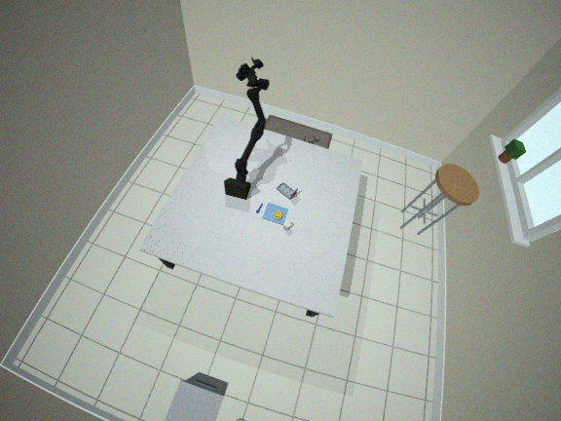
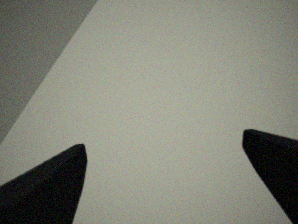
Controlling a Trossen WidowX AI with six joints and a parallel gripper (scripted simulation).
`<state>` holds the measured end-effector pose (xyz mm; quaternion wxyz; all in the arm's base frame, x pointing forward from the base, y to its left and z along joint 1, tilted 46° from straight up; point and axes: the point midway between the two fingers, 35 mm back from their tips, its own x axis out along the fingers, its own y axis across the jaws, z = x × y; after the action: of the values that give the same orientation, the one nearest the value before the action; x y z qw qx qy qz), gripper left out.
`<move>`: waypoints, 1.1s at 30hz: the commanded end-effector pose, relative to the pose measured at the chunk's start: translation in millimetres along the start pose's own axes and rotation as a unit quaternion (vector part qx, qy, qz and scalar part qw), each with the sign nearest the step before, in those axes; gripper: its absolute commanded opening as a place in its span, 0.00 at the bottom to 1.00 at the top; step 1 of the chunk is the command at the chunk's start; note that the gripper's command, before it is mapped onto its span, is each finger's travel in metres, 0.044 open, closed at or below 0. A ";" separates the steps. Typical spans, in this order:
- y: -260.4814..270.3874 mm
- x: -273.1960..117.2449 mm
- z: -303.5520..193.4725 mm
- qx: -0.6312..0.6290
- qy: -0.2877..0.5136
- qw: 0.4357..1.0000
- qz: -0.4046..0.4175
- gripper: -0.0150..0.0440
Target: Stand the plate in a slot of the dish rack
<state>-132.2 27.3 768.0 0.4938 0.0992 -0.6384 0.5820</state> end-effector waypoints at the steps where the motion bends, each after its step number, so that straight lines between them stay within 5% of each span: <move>1: 14.4 -4.2 43.2 0.010 -0.058 0.998 0.010 0.93; 13: 37.6 -41.5 154.6 0.065 -0.221 0.972 0.037 0.93; 33: 25.9 -105.3 225.1 0.157 -0.340 0.925 0.062 0.93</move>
<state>-210.7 -179.1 719.8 0.2154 0.3137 -0.6696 0.6378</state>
